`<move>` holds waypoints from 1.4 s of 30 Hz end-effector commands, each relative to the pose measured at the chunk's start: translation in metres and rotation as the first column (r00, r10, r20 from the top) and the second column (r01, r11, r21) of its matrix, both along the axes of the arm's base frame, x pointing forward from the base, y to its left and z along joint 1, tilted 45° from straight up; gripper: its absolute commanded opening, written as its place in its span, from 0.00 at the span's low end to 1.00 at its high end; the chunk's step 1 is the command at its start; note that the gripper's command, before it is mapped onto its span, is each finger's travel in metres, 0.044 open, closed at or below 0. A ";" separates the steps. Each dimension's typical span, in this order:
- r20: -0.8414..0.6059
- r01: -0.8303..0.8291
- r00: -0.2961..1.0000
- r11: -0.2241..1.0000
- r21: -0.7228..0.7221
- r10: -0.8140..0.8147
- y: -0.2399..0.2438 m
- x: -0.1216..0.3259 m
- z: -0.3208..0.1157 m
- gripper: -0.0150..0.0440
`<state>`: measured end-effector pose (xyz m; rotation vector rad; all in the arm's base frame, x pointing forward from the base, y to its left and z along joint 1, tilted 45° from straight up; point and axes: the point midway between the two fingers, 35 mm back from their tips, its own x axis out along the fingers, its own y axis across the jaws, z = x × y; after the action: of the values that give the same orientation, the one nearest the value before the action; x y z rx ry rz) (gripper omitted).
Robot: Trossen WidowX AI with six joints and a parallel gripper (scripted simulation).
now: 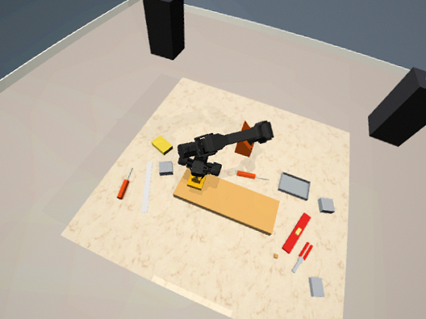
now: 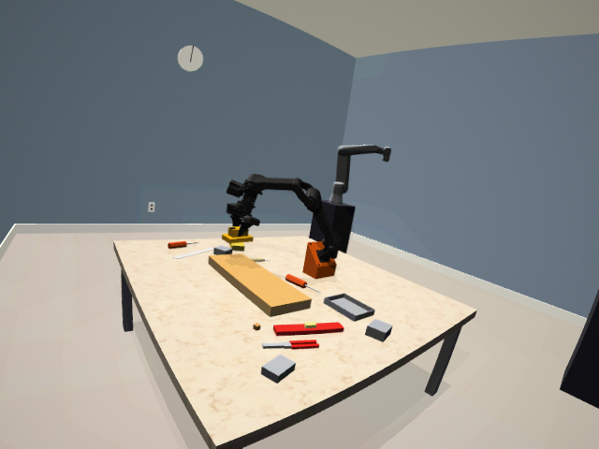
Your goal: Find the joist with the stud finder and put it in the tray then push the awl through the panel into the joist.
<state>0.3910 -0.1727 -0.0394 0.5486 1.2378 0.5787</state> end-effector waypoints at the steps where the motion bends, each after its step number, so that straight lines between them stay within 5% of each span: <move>1: 0.059 -0.051 0.997 0.998 -0.022 0.053 0.020 0.011 0.029 0.25; 21: 0.255 -0.282 0.919 0.953 -0.108 0.301 0.131 0.020 0.132 0.25; 42: 0.446 -0.492 0.724 0.847 -0.200 0.526 0.245 -0.029 0.221 0.25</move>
<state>0.3743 0.0558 0.1660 0.0125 0.9490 1.0298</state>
